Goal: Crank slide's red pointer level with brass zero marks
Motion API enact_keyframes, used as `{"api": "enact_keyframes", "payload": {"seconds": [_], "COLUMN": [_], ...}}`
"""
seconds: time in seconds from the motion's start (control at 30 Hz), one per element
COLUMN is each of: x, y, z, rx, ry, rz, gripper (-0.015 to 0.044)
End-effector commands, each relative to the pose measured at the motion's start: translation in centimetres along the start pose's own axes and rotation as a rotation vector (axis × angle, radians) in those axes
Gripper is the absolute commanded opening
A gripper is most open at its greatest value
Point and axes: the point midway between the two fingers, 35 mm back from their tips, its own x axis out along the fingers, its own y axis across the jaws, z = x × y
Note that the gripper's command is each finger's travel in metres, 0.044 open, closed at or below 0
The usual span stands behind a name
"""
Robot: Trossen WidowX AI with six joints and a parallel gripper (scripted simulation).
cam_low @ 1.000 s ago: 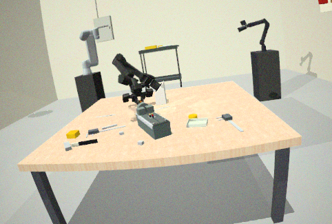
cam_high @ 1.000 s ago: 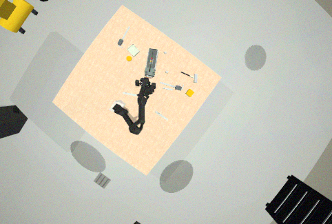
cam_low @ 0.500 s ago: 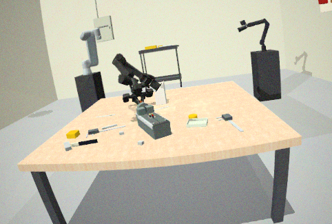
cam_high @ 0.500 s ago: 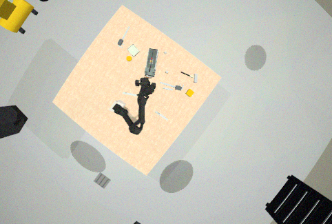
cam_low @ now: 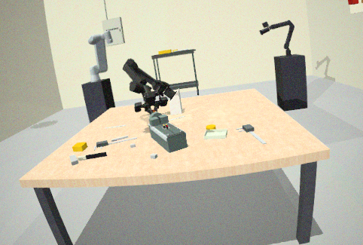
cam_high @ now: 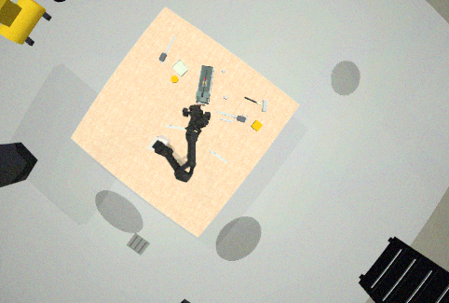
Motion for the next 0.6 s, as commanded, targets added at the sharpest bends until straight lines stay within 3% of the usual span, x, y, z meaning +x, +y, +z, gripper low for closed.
{"api": "enact_keyframes", "payload": {"seconds": [0.0, 0.57], "x": [0.27, 0.36], "y": [0.83, 0.94], "z": [-0.28, -0.36], "rx": [-0.004, -0.004], "ry": [0.007, 0.007], "rz": [0.024, 0.024], "gripper": [0.0000, 0.0000]}}
